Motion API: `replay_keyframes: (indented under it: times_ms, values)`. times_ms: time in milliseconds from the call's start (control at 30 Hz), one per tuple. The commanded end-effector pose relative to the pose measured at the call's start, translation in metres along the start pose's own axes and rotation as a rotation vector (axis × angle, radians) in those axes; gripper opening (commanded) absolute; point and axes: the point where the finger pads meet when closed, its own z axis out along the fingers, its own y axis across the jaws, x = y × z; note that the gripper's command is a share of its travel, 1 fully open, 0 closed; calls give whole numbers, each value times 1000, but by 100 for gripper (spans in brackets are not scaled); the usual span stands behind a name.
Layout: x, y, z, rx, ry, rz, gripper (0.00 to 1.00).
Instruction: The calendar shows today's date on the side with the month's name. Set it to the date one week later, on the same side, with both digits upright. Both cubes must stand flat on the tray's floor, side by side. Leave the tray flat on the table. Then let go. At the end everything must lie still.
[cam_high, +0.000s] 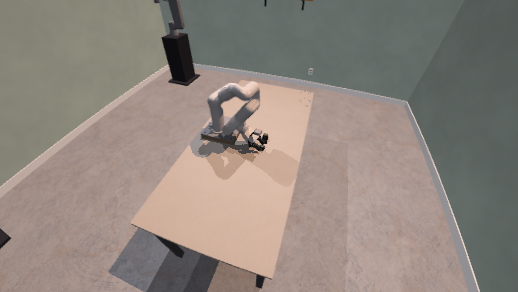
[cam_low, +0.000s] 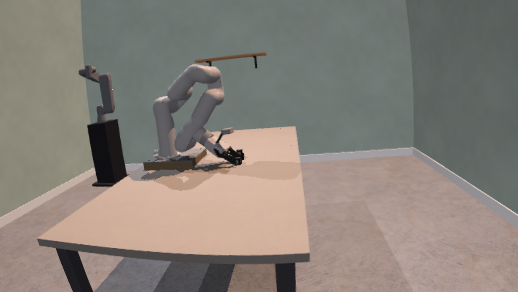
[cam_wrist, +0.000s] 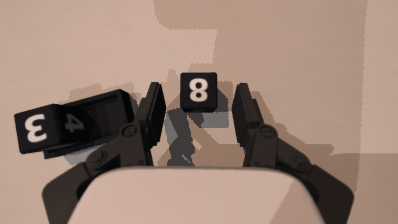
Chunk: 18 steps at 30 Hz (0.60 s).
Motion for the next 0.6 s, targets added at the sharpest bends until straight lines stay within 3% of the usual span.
replay_keyframes:
  times_ms: [0, 567]
  values:
    - [5, 0, -3, 0, 2, 0, 69]
    - [43, 0, -31, -1, 2, 0, 69]
